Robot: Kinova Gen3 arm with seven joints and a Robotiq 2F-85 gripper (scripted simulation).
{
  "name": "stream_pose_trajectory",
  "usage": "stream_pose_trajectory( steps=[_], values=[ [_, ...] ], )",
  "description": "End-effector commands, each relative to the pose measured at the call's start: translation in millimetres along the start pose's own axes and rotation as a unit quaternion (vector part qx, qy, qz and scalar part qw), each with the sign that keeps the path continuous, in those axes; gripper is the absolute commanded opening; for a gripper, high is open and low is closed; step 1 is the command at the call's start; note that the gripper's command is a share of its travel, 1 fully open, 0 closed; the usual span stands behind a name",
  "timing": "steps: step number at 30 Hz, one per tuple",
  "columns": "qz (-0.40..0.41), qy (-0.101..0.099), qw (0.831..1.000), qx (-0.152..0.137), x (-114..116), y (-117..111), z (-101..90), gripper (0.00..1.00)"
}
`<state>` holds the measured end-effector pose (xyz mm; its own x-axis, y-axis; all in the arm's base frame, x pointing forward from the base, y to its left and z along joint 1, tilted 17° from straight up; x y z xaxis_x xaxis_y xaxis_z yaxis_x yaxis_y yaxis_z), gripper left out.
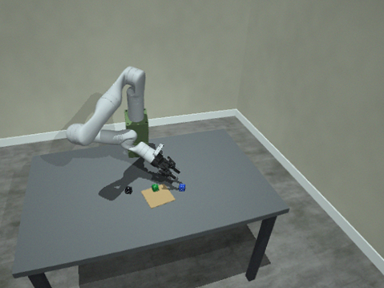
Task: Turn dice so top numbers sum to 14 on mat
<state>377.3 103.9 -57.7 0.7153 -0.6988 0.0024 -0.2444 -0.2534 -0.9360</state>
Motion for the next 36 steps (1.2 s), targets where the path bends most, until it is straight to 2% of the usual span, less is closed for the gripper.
stream_pose_trajectory(
  steps=[1,14,16,31,33,36],
  values=[
    [-0.001,0.0,1.0,-0.004,-0.8,-2.8,0.4,0.46],
    [-0.003,0.013,0.998,-0.059,-3.3,-8.8,2.8,0.46],
    [-0.003,0.013,0.998,-0.059,-3.3,-8.8,2.8,0.46],
    [-0.004,0.041,0.986,-0.162,-7.8,-23.1,9.0,0.46],
    [-0.004,0.041,0.986,-0.162,-7.8,-23.1,9.0,0.46],
    [-0.005,0.048,0.981,-0.186,-9.1,-26.3,10.4,0.46]
  ],
)
Point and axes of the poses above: the point where the finger pads meet when closed, its own z axis out along the fingers, its own x axis across the jaws, y = z × x, the point moved 3 cm from there along -z, back along the fingers, and after that the axes turned 15 degrees about z, right-handed, at the moved point
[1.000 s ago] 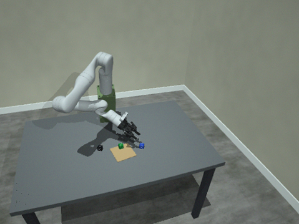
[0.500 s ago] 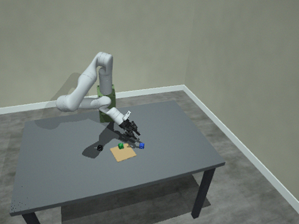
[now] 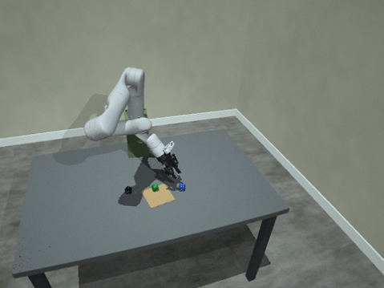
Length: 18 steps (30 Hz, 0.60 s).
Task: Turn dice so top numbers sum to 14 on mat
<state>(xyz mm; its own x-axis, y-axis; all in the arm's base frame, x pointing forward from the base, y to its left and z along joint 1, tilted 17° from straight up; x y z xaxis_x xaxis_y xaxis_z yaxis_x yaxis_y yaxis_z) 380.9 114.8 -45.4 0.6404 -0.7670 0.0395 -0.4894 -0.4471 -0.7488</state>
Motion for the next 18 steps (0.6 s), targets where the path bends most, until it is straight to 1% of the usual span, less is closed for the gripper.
stream_pose_trajectory(
  steps=[1,12,14,18],
  values=[
    [-0.016,0.0,1.0,-0.012,-4.8,-13.3,0.8,0.46],
    [-0.017,0.026,0.994,-0.104,-9.4,-28.0,2.6,0.46],
    [-0.017,0.026,0.994,-0.104,-9.4,-28.0,2.6,0.46],
    [-0.017,0.036,0.99,-0.138,-11.2,-33.2,3.2,0.46]
  ],
)
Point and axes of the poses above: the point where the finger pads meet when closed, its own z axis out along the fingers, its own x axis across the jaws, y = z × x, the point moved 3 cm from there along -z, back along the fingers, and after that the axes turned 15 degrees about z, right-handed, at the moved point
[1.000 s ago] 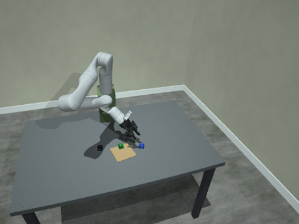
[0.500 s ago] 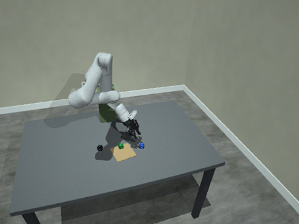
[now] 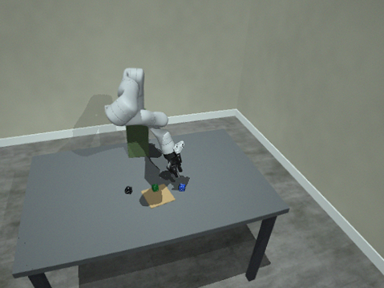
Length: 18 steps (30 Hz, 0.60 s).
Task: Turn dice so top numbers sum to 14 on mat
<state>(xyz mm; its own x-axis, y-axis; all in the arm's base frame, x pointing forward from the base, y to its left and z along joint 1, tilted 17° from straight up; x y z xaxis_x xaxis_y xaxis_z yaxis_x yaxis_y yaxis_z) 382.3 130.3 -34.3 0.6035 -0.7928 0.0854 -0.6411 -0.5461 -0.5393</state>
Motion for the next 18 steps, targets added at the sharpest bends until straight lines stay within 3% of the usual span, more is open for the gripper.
stream_pose_trajectory(
  steps=[1,11,18],
  values=[
    [-0.019,0.01,1.0,-0.007,-0.7,-18.2,-2.0,0.46],
    [-0.019,0.032,0.996,-0.082,-3.9,-28.8,-3.1,0.46],
    [-0.016,0.038,0.993,-0.107,-7.3,-35.9,-4.2,0.46]
  ],
)
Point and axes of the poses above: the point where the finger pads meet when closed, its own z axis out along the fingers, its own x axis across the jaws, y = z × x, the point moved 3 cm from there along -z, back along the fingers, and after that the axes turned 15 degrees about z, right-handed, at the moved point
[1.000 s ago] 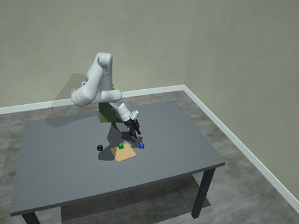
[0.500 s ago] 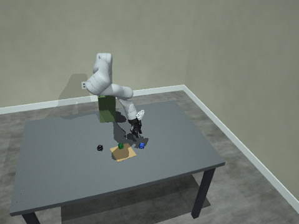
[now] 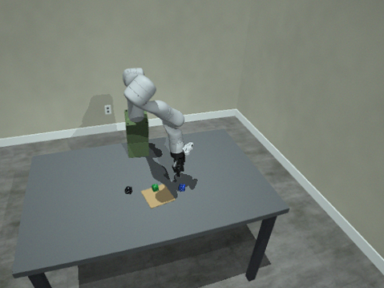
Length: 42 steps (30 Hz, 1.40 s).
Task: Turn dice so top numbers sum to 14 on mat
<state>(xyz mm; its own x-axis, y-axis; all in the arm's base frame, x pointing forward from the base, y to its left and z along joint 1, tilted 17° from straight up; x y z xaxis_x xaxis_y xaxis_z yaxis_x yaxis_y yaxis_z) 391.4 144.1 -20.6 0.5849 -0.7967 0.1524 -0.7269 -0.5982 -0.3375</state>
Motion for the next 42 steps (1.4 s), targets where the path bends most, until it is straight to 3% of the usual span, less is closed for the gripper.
stream_pose_trajectory(
  steps=[1,10,19,42],
  values=[
    [-0.007,0.005,1.0,0.001,-3.6,-16.4,-5.2,0.46],
    [-0.011,0.02,0.999,-0.038,-1.0,-17.1,-4.2,0.46],
    [-0.01,0.024,0.998,-0.054,-2.3,-20.6,-5.2,0.46],
    [-0.008,0.025,0.997,-0.067,-5.5,-26.1,-6.9,0.46]
  ],
)
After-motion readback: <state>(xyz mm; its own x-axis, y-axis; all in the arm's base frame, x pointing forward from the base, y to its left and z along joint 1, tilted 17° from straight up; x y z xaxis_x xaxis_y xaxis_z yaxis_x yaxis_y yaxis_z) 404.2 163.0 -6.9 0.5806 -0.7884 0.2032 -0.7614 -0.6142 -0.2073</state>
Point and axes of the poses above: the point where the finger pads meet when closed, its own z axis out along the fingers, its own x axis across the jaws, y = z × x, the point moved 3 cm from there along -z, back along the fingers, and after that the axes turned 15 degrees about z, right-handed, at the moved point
